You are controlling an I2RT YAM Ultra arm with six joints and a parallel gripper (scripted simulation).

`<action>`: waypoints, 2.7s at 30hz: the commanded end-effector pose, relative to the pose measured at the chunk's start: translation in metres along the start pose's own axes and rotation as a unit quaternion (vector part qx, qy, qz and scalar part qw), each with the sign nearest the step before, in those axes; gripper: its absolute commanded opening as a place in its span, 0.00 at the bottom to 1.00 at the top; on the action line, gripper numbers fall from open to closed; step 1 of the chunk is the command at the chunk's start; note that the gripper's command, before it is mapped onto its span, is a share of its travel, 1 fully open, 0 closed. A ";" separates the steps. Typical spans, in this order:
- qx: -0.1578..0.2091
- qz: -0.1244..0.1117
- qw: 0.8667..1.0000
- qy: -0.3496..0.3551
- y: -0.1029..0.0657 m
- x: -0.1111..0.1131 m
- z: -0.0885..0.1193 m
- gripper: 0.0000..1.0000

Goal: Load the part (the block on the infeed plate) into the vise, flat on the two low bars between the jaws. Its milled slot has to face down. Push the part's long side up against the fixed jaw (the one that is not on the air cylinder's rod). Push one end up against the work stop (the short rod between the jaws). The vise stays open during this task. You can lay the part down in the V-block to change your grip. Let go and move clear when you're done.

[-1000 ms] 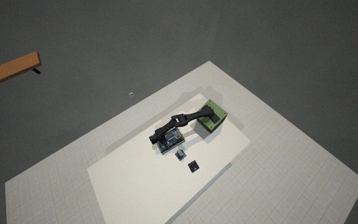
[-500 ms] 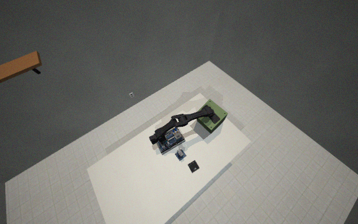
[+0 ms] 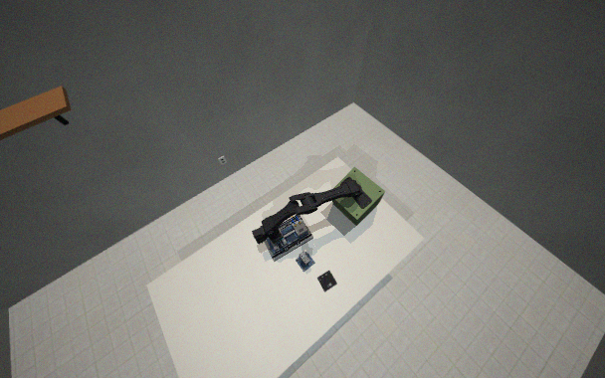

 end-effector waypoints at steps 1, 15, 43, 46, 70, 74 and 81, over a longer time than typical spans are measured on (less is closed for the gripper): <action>-0.044 0.006 0.999 -0.004 -0.026 0.002 -0.022 0.00; -0.044 0.006 0.999 -0.004 -0.026 0.002 -0.022 0.00; -0.038 0.005 0.999 -0.004 -0.017 0.002 -0.020 0.00; -0.036 0.005 0.999 -0.004 -0.014 0.002 -0.019 0.00; -0.043 0.005 0.999 -0.004 -0.023 0.003 -0.022 0.00; -0.043 0.005 0.999 -0.004 -0.023 0.003 -0.022 0.00; -0.043 0.005 0.999 -0.004 -0.023 0.003 -0.022 0.00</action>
Point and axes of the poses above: the point where the finger pads meet when closed, its own y axis out along the fingers, its own x axis across the jaws, z = x × y, the point moved 7 cm from there along -y, back along the fingers, and after that the axes turned 1 degree about y, right-handed, at the moved point
